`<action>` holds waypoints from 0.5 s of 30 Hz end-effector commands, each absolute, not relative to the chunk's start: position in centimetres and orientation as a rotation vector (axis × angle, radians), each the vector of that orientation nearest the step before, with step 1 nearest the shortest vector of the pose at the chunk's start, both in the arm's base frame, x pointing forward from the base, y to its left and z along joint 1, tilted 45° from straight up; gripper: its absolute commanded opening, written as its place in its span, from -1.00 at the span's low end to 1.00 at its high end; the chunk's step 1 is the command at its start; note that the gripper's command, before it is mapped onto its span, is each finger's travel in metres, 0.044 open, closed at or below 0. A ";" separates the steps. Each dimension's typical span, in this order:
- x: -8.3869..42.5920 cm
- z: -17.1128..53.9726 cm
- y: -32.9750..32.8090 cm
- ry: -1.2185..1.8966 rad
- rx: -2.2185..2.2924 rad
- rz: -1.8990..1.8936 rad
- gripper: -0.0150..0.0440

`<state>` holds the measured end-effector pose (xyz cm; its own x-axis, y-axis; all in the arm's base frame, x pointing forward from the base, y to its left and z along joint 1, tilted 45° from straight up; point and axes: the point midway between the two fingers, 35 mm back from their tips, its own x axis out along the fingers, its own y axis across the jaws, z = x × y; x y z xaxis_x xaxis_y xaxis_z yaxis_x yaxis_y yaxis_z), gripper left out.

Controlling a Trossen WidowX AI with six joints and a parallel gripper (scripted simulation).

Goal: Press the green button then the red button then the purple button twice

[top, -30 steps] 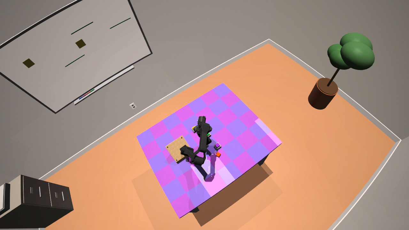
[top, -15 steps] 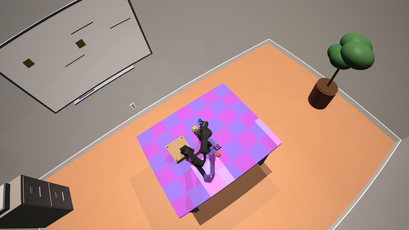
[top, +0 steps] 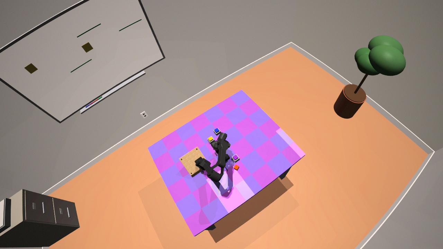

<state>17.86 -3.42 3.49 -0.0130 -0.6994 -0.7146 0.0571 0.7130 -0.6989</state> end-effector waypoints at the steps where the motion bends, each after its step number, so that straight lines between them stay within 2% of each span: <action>1: 17.7 2.9 -4.1 1.477 -0.567 -0.652 -0.42; 15: 17.6 2.5 -4.6 1.477 -0.568 -0.653 -0.42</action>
